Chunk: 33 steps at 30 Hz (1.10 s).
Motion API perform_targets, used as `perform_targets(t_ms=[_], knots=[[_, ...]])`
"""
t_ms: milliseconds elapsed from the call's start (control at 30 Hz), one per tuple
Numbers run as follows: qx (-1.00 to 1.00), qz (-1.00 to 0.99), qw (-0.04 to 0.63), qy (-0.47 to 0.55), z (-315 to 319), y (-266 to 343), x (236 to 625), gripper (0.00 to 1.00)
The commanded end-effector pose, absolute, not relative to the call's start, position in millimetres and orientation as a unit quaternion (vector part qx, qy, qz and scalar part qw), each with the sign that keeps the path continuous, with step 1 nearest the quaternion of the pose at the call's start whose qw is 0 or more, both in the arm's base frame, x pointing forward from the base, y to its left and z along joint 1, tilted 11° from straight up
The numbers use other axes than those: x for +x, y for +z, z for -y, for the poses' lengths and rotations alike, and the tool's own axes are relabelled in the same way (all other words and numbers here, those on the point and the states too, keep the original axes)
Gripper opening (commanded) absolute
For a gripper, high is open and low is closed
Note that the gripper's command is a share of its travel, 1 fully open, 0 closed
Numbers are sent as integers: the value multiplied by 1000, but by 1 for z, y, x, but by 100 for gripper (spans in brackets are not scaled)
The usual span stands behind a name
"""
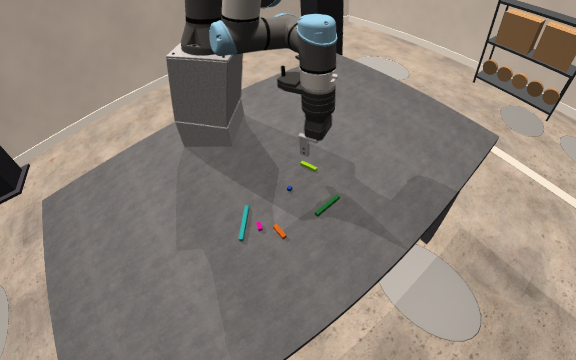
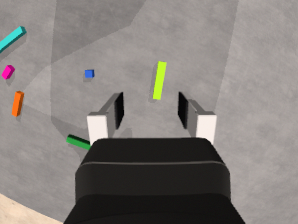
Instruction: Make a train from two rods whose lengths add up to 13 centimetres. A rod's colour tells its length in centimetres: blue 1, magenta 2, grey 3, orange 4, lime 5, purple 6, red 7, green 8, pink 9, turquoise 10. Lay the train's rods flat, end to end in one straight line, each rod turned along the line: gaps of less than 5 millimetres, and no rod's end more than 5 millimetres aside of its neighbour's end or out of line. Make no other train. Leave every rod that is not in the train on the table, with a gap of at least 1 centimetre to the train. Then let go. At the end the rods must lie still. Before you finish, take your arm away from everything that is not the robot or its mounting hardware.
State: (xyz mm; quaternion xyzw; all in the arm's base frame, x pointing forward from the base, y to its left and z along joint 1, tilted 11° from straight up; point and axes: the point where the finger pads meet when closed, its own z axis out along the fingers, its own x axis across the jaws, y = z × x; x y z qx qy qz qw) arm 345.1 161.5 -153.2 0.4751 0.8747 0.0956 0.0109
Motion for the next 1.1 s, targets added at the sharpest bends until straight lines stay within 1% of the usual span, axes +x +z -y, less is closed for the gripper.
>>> perform_targets(t_ms=[0,533,600,1067], knots=[[426,-899,17,95,-158,-155,357,100],[185,-978,40,88,-146,-160,410,100],[185,-978,40,88,-146,-160,410,100],[-44,-994,60,76,-139,-161,460,100]])
